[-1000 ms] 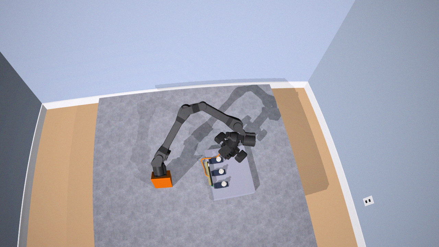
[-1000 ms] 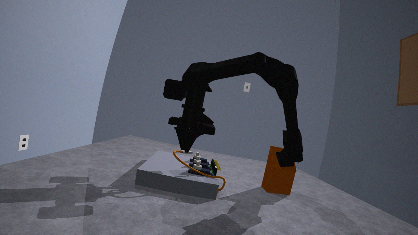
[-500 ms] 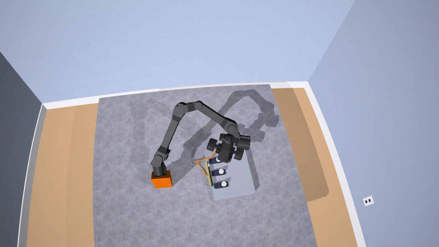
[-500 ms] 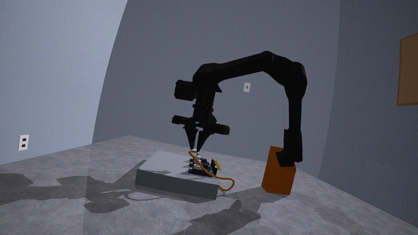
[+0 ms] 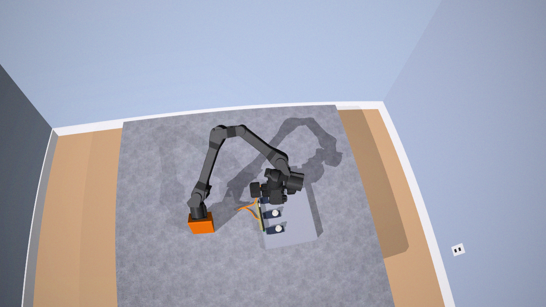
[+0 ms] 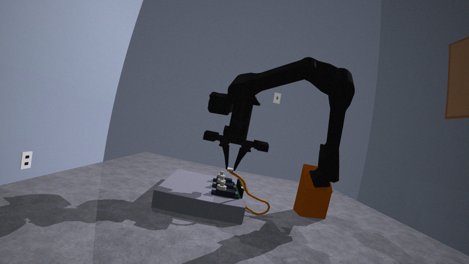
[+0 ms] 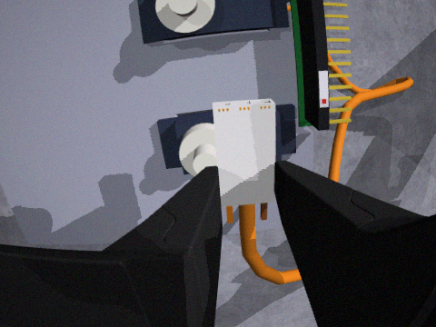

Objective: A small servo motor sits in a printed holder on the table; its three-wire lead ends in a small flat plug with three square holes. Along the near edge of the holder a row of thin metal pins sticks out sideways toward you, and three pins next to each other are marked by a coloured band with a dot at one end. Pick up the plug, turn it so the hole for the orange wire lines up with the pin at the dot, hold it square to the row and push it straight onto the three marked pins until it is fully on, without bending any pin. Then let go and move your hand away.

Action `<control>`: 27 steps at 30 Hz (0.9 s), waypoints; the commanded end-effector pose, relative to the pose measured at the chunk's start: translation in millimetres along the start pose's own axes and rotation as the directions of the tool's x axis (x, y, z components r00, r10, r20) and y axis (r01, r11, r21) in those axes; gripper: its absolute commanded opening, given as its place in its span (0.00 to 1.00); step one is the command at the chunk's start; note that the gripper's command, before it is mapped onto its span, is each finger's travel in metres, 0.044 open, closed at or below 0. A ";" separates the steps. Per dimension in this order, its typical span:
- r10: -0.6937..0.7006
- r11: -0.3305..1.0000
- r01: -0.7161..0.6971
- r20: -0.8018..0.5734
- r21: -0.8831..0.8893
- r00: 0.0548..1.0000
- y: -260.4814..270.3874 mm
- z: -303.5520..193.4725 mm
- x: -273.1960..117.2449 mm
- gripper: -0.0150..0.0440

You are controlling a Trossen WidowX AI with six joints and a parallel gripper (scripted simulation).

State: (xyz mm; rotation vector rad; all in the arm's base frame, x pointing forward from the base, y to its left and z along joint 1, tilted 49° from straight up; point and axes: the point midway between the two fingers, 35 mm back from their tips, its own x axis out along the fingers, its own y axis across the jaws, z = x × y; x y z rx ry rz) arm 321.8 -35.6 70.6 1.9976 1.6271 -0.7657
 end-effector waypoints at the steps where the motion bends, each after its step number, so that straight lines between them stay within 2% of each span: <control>1: 0.005 0.990 -0.004 0.009 -0.143 1.000 -10.4 2.9 -2.2 0.25; 14: 0.004 0.860 0.001 0.008 -0.511 1.000 -41.7 10.9 -1.0 0.25; 27: 0.002 0.598 0.003 0.006 -0.802 1.000 -73.9 17.3 2.9 0.25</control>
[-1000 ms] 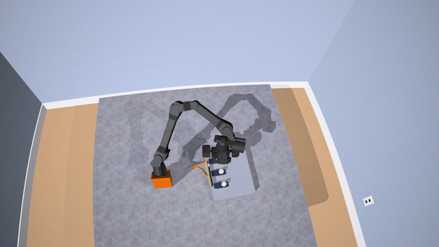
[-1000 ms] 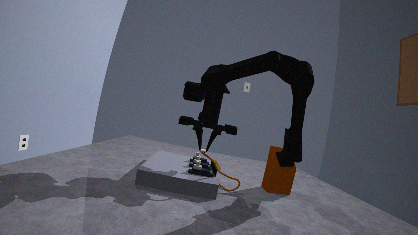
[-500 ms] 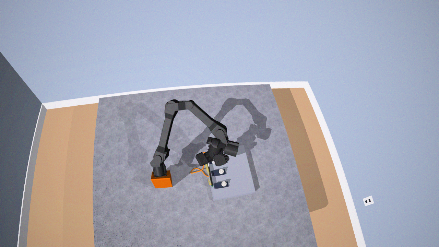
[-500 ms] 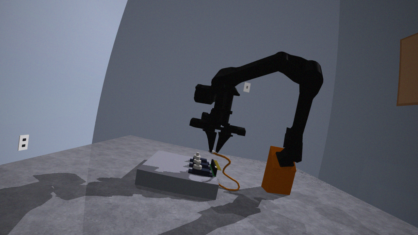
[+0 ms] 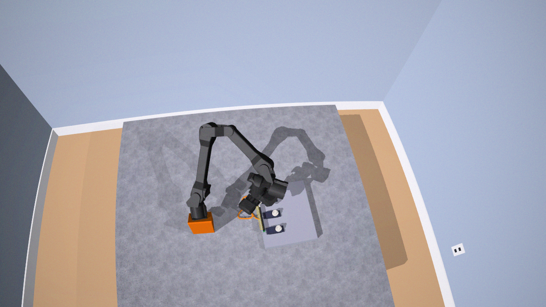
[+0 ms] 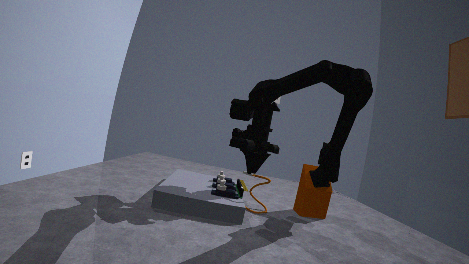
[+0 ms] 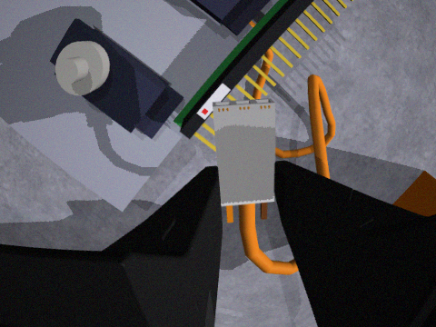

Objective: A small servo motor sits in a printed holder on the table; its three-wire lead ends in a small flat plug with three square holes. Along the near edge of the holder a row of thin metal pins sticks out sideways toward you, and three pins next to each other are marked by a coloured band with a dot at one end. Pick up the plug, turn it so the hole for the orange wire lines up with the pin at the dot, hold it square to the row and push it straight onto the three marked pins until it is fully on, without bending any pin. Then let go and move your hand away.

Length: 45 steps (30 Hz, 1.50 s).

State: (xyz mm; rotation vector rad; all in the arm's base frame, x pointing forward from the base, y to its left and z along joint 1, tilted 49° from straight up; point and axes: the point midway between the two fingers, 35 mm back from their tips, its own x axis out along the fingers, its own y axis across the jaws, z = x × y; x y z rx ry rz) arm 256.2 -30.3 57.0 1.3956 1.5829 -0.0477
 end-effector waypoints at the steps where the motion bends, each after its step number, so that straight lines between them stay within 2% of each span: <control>1: -0.003 0.990 0.004 0.008 -0.143 1.000 -9.1 -6.8 0.2 0.25; 11: -0.001 0.902 0.003 0.005 -0.432 1.000 -29.0 -22.7 5.2 0.25; 22: 0.002 0.714 -0.002 0.000 -0.700 1.000 -49.8 -41.0 12.4 0.25; 35: 0.004 0.700 -0.003 -0.001 -0.715 1.000 -50.7 -42.4 52.1 0.25; 45: 0.004 0.699 -0.003 -0.001 -0.715 1.000 -38.1 -30.7 51.3 0.25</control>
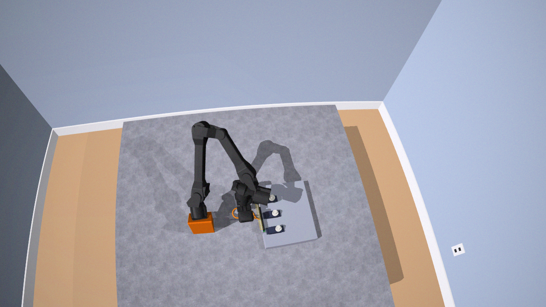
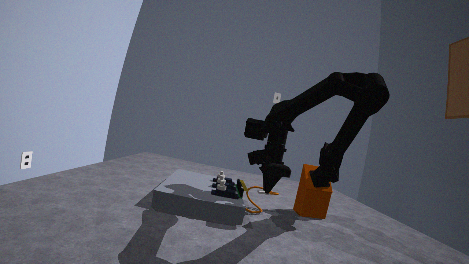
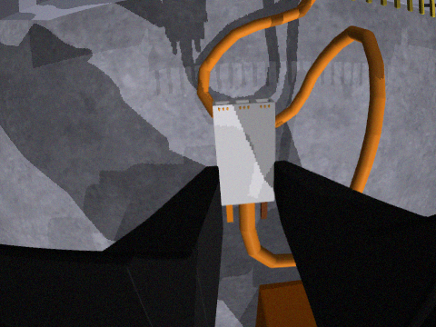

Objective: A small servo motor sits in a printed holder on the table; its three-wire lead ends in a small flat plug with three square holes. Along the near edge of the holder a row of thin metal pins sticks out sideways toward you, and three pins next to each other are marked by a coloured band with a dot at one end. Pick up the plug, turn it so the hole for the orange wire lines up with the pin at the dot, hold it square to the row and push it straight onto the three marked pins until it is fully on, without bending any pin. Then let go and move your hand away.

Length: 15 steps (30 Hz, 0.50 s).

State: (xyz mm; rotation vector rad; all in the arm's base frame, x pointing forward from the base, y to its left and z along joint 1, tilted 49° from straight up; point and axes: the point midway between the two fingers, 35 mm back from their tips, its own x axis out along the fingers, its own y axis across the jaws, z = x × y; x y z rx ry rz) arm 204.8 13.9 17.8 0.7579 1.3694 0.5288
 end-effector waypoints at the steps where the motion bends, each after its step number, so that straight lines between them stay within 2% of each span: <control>1: 0.006 1.000 -0.006 0.004 0.003 1.000 0.4 14.5 0.2 0.25; 15: 0.006 1.000 -0.006 0.004 0.002 1.000 0.4 32.7 -0.3 0.25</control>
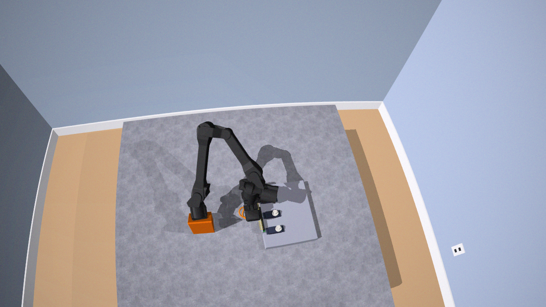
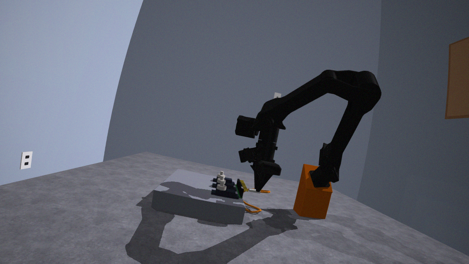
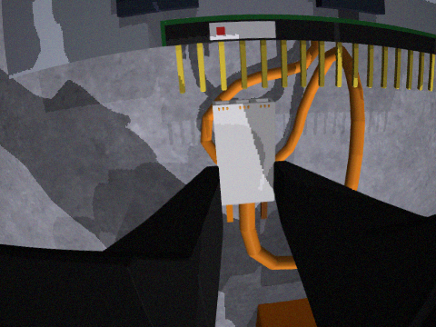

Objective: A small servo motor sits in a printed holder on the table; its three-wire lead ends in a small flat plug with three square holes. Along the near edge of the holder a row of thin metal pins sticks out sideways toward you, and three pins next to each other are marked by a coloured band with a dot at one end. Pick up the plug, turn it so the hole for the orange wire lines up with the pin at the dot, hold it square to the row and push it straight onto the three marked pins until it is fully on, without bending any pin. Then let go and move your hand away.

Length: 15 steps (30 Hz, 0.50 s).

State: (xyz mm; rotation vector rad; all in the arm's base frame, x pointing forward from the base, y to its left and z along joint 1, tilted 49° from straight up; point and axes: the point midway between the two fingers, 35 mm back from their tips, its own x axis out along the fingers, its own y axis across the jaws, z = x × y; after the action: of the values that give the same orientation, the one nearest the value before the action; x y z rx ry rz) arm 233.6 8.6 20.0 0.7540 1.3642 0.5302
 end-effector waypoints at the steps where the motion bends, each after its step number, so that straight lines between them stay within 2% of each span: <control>1: 0.006 1.000 -0.006 0.001 0.007 1.000 -0.4 3.7 0.9 0.25; 15: 0.006 1.000 -0.006 0.001 0.007 1.000 -0.7 12.6 0.7 0.25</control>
State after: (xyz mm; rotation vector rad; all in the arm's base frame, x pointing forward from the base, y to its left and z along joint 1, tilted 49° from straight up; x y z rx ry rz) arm 242.7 6.8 20.1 0.7539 1.3639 0.5302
